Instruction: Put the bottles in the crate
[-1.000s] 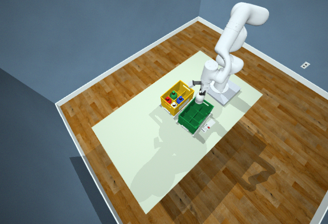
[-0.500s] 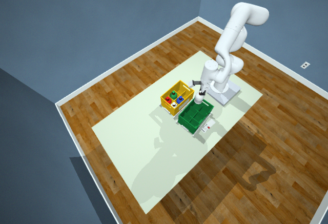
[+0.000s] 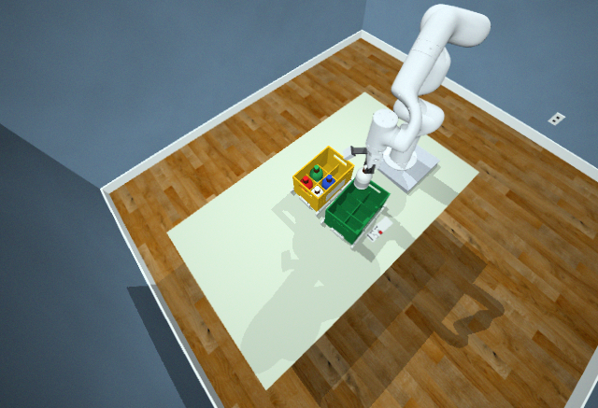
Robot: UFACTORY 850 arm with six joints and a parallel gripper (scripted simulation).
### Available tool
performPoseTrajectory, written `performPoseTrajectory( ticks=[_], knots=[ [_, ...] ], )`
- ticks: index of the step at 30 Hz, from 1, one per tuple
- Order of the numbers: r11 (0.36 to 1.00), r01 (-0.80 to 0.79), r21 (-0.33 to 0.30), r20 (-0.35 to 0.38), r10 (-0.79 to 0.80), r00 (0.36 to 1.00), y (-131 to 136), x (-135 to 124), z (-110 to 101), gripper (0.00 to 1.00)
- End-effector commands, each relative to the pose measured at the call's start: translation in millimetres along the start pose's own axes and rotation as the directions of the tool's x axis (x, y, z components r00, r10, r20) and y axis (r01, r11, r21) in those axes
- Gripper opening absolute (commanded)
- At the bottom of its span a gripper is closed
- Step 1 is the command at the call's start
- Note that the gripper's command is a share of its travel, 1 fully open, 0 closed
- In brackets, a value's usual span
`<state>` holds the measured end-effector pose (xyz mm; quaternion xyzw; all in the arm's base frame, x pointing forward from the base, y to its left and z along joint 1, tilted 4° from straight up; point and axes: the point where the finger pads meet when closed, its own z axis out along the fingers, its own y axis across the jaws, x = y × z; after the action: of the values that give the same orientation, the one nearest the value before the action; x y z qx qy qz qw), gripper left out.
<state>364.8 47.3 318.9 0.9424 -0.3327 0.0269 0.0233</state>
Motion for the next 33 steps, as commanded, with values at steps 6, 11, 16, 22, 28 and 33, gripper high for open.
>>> performPoseTrajectory(
  ticks=[6,11,16,22,28,33],
  knots=[
    [1.000,0.000,0.001,-0.001,0.000,1.000,-0.3,0.4,3.2,0.00],
    [1.000,0.000,0.001,-0.001,0.000,1.000,-0.3,0.4,8.2,0.00],
    [1.000,0.000,0.001,-0.001,0.000,1.000,-0.2,0.4,11.2,0.00],
    [1.000,0.000,0.001,-0.001,0.000,1.000,-0.2,0.5,17.2,0.00],
    [1.000,0.000,0.001,-0.001,0.000,1.000,-0.2,0.5,23.2,0.00],
    [1.000,0.000,0.001,-0.001,0.000,1.000,-0.2,0.5,26.2,0.00]
  ],
)
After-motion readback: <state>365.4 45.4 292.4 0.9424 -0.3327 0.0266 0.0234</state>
